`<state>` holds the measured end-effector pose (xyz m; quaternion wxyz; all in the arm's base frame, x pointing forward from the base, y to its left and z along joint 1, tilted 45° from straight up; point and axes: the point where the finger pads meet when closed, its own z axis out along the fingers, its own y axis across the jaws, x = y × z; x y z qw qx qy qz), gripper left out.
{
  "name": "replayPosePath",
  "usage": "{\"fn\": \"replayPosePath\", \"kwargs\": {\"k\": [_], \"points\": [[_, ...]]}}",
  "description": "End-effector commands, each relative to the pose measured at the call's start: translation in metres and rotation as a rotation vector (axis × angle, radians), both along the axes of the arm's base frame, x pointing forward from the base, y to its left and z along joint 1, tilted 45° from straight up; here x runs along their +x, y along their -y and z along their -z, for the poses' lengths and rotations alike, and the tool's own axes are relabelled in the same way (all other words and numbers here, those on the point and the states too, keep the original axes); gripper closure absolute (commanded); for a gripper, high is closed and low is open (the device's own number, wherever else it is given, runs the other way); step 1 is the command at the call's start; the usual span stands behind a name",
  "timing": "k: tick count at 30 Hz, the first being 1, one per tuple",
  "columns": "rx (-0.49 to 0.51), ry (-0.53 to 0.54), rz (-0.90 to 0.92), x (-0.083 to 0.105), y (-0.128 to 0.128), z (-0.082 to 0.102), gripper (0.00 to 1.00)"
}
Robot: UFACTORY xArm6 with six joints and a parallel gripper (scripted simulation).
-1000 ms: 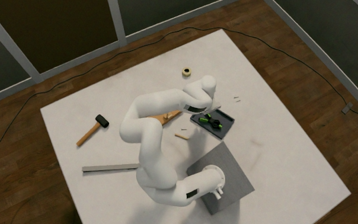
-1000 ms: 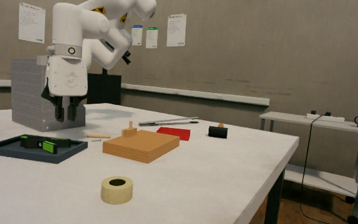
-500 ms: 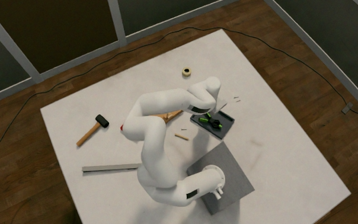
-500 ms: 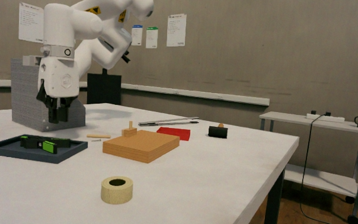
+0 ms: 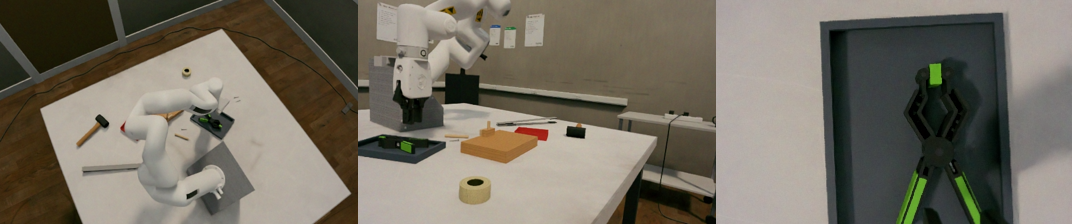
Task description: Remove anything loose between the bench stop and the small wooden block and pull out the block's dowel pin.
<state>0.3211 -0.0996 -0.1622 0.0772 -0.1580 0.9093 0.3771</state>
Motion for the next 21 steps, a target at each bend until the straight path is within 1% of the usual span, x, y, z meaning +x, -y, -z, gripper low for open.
{"fn": "replayPosePath", "kwargs": {"k": [1,10,21], "points": [[-0.003,0.016,-0.011,0.0004,0.0018,0.0002,0.72],[-0.003,0.041,-0.035,-0.0011,0.0024,0.0017,0.72],[-0.003,0.045,-0.040,-0.0014,0.0025,0.0020,0.72]]}}
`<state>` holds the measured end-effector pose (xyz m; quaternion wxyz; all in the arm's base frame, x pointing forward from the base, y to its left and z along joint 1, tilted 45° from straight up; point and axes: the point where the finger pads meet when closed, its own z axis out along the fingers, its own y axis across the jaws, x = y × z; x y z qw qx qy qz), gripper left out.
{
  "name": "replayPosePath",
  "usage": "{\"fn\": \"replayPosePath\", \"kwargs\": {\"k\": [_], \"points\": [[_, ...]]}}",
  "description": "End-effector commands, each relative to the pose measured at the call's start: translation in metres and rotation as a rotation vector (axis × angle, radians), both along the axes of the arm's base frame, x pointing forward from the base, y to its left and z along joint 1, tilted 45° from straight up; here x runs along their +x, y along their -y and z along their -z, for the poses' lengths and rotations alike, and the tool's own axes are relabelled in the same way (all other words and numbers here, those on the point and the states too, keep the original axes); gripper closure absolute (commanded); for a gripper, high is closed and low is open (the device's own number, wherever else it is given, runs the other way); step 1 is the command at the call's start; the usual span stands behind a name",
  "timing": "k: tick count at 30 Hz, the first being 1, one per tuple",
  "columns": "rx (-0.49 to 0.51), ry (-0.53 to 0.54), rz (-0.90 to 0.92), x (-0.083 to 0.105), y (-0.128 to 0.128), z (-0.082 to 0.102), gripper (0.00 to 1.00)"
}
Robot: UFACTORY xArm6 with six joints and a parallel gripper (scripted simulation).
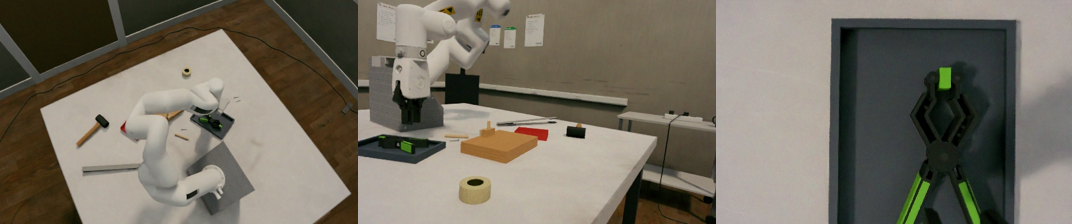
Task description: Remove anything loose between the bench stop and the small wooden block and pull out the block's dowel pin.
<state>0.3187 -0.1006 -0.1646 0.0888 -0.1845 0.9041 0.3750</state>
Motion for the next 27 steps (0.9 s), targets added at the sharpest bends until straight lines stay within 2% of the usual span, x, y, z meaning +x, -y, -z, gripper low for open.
{"fn": "replayPosePath", "kwargs": {"k": [1,2,27], "points": [[-0.003,0.003,0.001,0.0011,0.0015,-0.0005,0.72],[-0.003,0.003,0.001,0.0011,0.0015,-0.0005,0.26],[-0.002,0.005,0.001,0.0012,-0.0003,0.0013,0.26]]}}
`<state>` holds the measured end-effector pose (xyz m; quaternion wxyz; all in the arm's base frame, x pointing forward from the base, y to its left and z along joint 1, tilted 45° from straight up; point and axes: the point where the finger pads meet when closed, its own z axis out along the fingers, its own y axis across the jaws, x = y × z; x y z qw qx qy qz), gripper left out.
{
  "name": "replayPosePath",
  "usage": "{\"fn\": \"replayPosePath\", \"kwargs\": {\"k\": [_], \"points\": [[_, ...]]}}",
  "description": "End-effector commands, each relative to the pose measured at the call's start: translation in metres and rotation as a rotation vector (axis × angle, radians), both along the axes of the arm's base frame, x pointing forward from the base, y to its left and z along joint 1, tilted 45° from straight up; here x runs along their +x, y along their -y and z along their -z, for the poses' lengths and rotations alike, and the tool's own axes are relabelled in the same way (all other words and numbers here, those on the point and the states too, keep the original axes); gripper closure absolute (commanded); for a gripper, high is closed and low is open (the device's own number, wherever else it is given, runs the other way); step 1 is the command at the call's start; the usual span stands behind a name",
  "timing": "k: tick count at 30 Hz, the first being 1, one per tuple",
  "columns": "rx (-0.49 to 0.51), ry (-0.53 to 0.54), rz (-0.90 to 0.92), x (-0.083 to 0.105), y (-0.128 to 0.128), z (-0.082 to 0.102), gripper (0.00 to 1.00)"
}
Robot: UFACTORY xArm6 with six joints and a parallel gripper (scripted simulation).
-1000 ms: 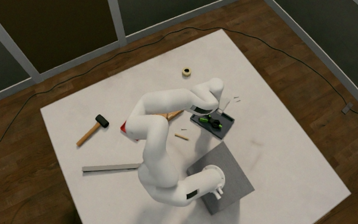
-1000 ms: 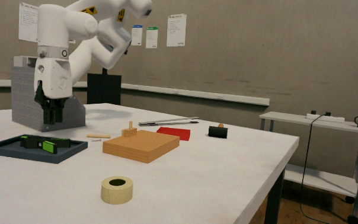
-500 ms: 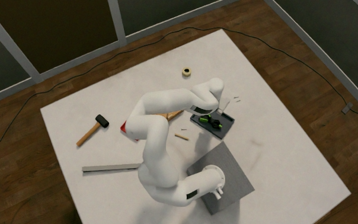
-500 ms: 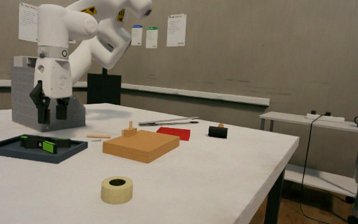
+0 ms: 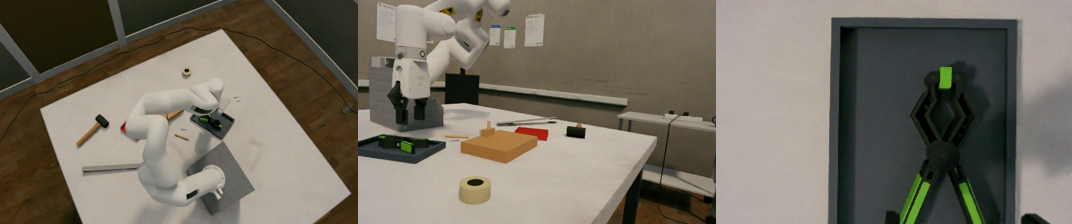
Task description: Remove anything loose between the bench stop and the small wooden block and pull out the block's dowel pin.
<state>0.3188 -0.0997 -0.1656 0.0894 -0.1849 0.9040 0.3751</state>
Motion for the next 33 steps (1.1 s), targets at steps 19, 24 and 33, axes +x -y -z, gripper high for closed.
{"fn": "replayPosePath", "kwargs": {"k": [19,24,33], "points": [[-0.001,0.005,0.001,0.002,-0.012,0.012,0.26],[-0.001,0.005,0.001,0.002,-0.014,0.015,0.26],[-0.001,0.005,0.001,0.003,-0.021,0.021,0.26]]}}
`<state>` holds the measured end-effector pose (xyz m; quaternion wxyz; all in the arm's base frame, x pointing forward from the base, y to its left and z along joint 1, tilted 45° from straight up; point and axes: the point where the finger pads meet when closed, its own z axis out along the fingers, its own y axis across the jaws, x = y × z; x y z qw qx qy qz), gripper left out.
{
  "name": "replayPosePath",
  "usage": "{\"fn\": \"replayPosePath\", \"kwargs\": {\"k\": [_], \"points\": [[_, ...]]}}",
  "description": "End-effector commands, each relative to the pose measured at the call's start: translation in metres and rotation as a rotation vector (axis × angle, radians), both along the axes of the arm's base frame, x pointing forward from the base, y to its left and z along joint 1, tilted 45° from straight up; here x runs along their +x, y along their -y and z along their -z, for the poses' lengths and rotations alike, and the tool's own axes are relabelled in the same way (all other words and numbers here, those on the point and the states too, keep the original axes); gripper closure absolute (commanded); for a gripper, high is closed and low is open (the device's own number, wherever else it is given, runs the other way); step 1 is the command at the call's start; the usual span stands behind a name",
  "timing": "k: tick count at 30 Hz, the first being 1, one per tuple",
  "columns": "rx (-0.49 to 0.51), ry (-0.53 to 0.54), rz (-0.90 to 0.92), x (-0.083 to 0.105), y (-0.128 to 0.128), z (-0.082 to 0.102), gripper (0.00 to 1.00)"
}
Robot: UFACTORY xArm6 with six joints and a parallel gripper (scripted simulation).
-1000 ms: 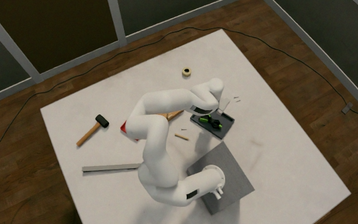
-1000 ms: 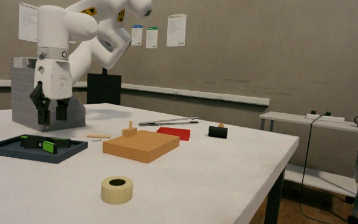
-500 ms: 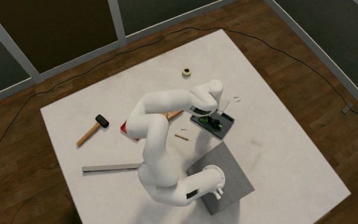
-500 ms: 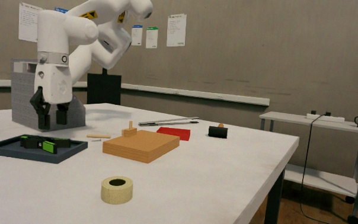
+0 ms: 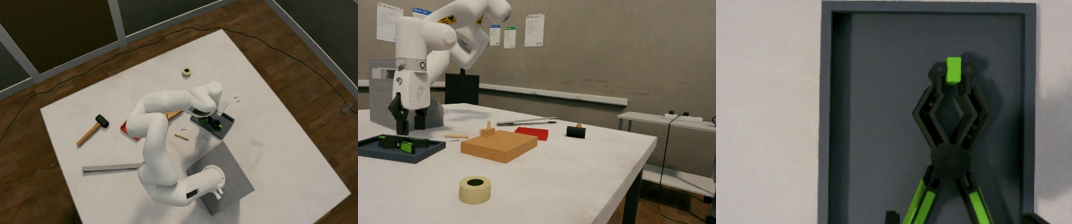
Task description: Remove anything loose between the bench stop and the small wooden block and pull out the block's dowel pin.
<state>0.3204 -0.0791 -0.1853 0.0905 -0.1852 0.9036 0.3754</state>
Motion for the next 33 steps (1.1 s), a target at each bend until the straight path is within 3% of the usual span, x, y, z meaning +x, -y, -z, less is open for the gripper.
{"fn": "replayPosePath", "kwargs": {"k": [1,33], "points": [[-0.002,0.003,0.001,0.0015,-0.0014,0.0023,0.26],[-0.002,0.003,0.001,0.0018,-0.0055,0.0063,0.26]]}}
